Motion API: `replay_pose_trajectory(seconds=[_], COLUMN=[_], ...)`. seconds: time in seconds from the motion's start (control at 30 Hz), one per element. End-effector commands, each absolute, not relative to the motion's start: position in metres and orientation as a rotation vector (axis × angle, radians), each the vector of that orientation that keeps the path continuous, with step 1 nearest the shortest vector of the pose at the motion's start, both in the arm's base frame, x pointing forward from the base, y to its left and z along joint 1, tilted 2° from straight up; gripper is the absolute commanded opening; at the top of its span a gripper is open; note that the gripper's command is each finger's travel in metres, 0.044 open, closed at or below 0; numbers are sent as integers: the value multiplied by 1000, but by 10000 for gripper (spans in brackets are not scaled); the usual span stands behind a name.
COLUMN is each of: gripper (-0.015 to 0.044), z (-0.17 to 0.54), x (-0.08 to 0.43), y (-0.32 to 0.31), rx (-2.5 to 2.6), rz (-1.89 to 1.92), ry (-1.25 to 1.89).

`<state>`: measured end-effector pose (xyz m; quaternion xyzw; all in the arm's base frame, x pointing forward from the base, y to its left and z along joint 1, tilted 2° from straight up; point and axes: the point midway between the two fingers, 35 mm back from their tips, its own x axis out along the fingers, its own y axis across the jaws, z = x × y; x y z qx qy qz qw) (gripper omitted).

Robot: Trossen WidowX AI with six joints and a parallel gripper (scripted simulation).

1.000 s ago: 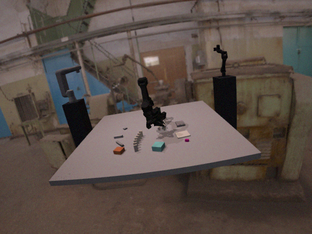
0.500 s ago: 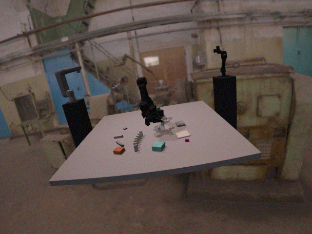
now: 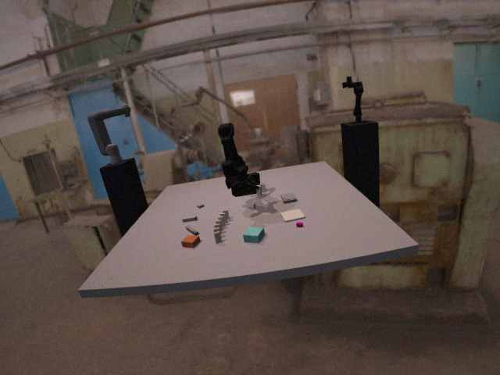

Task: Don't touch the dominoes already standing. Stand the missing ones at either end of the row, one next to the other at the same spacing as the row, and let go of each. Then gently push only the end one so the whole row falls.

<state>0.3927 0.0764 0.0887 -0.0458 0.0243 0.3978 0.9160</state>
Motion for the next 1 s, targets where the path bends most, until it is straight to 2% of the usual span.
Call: replay_pose_trajectory(seconds=[0.0, 0.4, 0.97], gripper=[23, 23, 23], z=[89, 87, 34], x=[390, 390, 402], y=[77, 77, 78], rx=[-91, -92, -131], rz=[824, 825, 837], ry=[47, 48, 57])
